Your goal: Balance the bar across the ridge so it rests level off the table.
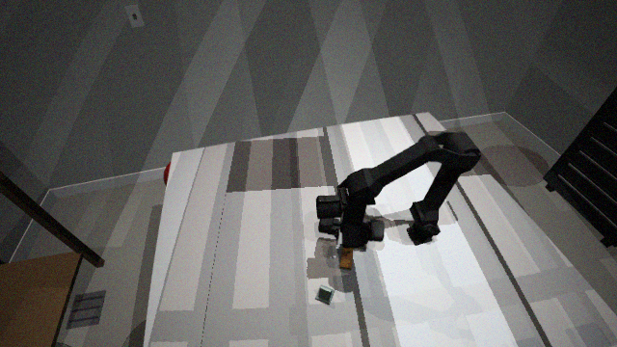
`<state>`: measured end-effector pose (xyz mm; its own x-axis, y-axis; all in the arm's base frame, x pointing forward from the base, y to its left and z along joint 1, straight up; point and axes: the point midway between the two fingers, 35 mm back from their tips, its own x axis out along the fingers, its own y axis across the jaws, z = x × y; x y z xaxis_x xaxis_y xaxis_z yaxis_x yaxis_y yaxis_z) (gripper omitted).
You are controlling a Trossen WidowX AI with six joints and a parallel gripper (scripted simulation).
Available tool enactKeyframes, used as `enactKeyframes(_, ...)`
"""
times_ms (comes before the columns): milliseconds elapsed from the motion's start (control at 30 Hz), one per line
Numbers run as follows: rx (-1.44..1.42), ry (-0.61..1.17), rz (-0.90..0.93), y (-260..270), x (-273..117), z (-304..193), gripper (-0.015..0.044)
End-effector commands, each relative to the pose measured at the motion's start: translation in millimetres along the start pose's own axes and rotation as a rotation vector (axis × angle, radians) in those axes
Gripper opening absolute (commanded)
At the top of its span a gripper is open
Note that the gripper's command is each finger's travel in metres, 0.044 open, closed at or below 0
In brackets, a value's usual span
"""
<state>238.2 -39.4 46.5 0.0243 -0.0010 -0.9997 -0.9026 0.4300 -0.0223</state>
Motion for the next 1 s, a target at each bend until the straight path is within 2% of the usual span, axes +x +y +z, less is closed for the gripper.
enactKeyframes(0,0.0,0.0,0.0,0,0,0,0.0289)
enactKeyframes(167,0.0,0.0,0.0,0,0,0,0.0157)
enactKeyframes(467,0.0,0.0,0.0,0,0,0,0.0097)
enactKeyframes(600,0.0,0.0,0.0,-1,-6,0,0.0)
enactKeyframes(967,-0.001,0.001,0.0,-4,-33,1,0.0)
